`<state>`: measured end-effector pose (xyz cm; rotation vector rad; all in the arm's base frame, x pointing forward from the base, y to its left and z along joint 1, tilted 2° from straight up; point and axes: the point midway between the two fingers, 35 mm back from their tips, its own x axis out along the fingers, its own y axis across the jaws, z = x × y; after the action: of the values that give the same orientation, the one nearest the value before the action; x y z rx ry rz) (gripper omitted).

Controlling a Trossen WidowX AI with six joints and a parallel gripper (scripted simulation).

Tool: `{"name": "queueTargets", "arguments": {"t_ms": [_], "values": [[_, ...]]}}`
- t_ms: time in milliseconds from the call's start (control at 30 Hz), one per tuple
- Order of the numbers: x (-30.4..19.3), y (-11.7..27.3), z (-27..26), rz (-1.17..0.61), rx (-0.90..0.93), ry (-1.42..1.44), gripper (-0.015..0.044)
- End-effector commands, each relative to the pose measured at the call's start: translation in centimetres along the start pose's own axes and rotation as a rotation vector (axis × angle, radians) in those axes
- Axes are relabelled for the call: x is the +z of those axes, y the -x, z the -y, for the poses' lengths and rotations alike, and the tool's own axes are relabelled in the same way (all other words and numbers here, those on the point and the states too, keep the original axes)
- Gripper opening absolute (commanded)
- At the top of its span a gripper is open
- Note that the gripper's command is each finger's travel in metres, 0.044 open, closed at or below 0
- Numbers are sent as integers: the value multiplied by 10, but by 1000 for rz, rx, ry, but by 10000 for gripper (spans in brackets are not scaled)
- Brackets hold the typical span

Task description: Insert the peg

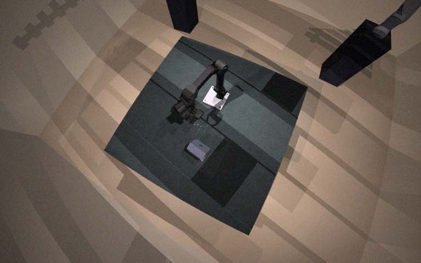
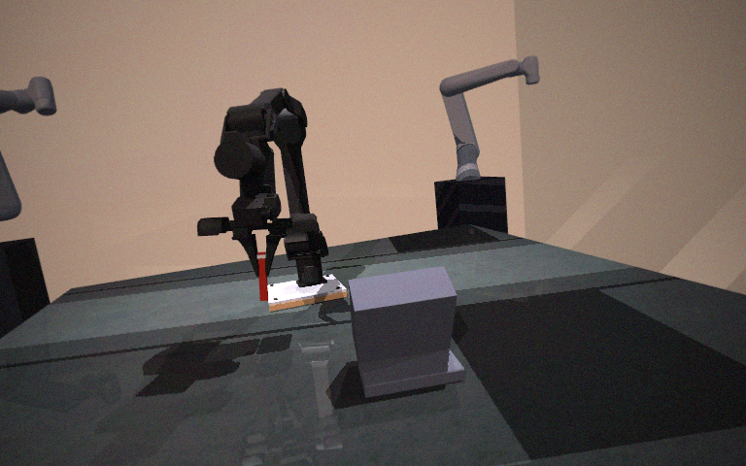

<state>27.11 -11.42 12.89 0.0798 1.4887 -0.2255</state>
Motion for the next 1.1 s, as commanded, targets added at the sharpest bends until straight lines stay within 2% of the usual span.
{"name": "queueTargets", "arguments": {"t_ms": [0, 1067], "values": [[1, 0, -4, 20, -16, 1, 0], [18, -3, -38, 195, -90, 36, 0]]}}
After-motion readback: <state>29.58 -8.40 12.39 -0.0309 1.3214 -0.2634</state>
